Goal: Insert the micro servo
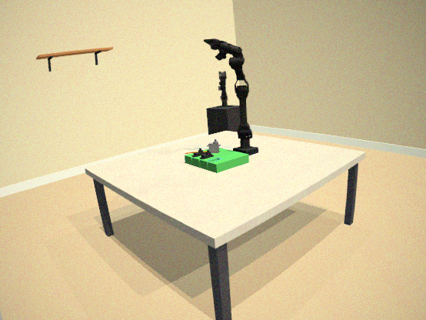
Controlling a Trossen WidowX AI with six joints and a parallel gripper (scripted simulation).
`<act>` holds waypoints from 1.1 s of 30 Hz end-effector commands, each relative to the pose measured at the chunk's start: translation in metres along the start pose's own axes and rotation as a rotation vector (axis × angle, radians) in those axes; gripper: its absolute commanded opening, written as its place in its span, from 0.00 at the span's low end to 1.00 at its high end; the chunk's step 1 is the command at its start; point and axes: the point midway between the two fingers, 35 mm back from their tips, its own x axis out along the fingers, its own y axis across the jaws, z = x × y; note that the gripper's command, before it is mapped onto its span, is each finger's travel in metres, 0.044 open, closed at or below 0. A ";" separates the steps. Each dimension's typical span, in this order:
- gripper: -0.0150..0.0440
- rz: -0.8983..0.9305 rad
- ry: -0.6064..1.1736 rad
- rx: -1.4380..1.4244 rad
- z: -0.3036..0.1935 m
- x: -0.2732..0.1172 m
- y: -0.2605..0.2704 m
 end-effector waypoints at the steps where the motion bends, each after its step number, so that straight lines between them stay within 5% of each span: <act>1: 0.98 0.001 0.003 -0.002 0.000 0.000 0.000; 33: 1.00 -0.138 0.300 -0.917 0.026 0.020 -0.105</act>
